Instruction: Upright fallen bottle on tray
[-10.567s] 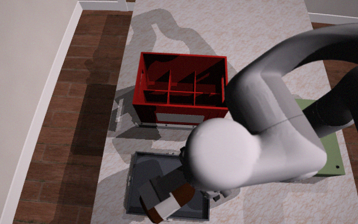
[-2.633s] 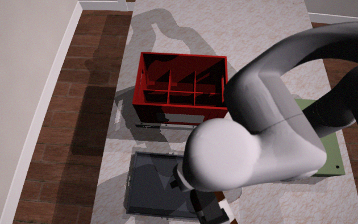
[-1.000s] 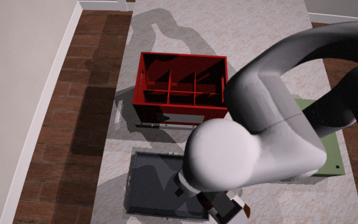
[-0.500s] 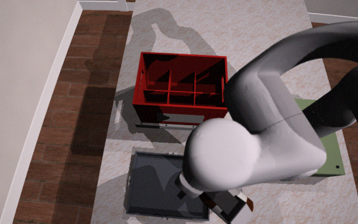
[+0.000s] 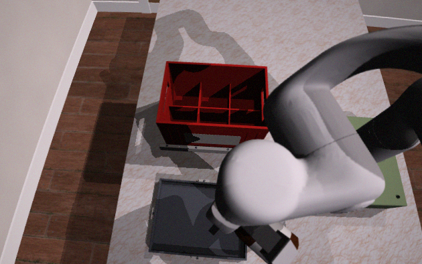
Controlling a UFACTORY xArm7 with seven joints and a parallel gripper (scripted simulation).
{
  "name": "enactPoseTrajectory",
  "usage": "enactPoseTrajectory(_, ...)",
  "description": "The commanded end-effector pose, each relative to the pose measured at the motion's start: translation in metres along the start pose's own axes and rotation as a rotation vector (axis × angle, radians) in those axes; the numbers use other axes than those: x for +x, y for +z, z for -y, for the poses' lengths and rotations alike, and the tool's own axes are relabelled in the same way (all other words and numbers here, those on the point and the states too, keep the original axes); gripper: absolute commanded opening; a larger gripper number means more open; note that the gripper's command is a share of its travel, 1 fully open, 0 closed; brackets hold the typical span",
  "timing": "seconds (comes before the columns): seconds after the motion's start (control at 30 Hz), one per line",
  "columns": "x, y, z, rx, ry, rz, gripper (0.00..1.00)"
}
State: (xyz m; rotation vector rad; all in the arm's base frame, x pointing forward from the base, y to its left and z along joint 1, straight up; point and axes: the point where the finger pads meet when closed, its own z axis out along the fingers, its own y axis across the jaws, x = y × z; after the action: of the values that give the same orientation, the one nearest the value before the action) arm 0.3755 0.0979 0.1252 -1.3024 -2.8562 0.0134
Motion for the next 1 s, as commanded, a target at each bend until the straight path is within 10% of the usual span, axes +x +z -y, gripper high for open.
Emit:
enactPoseTrajectory(0.0,-0.0007,-0.0015,-0.0012,-0.003,0.0,0.006,0.0)
enactPoseTrajectory(0.97,-0.0001,-0.0024,-0.0009,-0.001,0.001,0.155,0.0)
